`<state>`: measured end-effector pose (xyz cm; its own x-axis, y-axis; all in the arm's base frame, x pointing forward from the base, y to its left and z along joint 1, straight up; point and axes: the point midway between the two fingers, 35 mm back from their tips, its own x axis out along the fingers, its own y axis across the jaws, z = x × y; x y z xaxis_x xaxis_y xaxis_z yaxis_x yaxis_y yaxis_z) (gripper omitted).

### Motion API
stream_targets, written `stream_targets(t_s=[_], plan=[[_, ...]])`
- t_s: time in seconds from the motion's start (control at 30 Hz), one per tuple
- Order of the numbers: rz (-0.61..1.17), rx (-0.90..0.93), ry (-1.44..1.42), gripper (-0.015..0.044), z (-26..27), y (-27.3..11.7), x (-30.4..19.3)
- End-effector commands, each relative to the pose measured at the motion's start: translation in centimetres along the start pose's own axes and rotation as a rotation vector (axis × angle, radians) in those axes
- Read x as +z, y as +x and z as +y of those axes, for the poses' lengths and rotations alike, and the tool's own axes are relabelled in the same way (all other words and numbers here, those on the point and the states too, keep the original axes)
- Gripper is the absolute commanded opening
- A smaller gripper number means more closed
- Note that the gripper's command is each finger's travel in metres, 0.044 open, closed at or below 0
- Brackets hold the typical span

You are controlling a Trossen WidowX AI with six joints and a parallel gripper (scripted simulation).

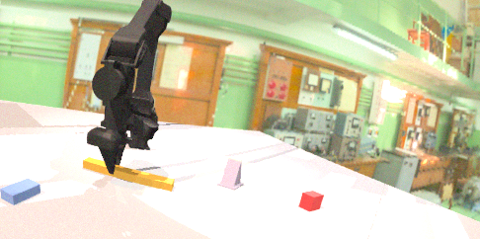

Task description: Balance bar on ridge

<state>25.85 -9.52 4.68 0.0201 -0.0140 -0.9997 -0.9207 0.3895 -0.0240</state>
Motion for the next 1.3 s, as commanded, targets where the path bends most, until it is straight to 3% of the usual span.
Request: stream_targets(t_s=[0.0, 1.27], plan=[[0.0, 0.0, 0.0, 0.0006, -0.1, -0.4, 0.0], [-0.006, -0.001, 0.003, 0.0, -0.3, -10.0, 0.0]])
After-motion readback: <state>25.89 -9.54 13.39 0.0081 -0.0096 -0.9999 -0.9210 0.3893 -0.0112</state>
